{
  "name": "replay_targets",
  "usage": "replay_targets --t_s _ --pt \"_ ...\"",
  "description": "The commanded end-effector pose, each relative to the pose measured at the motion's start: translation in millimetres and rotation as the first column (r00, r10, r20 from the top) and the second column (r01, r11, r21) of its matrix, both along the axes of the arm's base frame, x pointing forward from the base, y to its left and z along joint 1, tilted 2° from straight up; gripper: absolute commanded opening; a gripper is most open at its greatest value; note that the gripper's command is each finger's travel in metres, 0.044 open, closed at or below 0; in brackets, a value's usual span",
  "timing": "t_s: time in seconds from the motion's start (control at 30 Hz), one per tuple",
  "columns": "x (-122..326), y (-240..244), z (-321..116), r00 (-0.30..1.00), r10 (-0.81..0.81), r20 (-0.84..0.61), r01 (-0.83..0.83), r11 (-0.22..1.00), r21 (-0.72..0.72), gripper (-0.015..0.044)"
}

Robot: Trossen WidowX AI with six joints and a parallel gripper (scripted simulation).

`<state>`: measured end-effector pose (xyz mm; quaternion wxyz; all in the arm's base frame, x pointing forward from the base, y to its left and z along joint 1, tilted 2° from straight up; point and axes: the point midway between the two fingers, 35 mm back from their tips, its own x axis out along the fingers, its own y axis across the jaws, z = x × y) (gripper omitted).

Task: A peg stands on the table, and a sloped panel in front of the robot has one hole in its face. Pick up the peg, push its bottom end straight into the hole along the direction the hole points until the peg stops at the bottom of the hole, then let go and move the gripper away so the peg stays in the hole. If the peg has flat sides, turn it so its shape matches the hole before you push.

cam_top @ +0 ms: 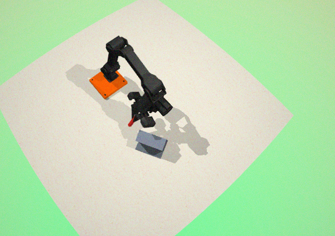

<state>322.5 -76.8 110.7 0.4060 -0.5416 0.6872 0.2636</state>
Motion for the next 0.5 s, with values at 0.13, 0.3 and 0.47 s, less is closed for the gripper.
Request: replay_targets --t_s 0.13,0.3,0.47 --pt "3.1 7.2 -3.9 0.999 0.046 -0.02 -0.047 0.998 -0.044 0.0" --pt "5.4 12.1 -4.7 0.997 0.074 -0.028 -0.076 0.995 -0.07 0.0" --pt "7.7 17.2 -5.6 0.994 0.102 -0.036 -0.105 0.99 -0.096 0.0"
